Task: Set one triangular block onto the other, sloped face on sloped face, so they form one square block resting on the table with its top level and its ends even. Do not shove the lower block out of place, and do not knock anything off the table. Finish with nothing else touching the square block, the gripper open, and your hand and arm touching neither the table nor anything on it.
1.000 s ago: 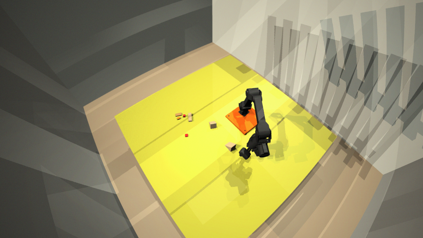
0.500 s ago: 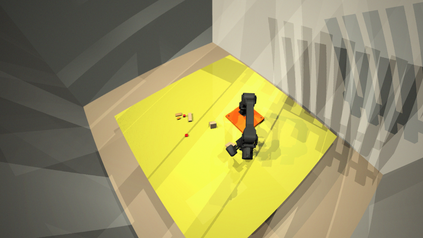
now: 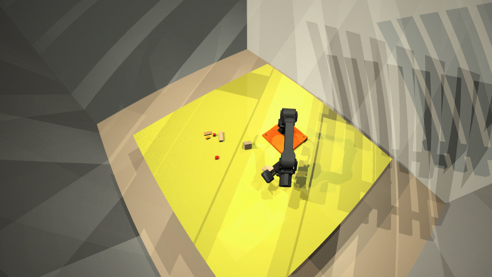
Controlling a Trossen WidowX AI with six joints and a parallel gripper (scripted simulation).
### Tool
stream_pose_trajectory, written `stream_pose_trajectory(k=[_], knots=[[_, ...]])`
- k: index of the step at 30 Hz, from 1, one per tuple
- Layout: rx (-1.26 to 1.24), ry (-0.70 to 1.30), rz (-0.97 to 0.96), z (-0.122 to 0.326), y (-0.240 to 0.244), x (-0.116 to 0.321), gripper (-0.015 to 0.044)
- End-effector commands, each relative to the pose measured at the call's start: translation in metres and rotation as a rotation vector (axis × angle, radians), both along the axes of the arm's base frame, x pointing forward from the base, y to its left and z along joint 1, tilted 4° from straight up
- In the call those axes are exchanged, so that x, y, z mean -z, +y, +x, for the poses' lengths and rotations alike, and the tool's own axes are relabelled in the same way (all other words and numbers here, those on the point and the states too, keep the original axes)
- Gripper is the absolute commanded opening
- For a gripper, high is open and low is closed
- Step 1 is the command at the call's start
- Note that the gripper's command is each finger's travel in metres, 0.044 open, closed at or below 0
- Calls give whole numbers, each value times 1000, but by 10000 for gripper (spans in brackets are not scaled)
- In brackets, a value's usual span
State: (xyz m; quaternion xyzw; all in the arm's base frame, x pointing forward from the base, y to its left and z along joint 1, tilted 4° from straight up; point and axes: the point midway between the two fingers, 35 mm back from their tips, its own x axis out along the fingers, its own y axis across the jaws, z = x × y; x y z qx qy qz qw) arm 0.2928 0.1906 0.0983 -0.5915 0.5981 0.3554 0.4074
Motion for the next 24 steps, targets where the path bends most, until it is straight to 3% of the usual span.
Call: stream_pose_trajectory(k=[1, 24], knots=[[0, 3, -10, 0, -4, 8, 440], [14, 2, -25, -1, -19, 42, 440]])
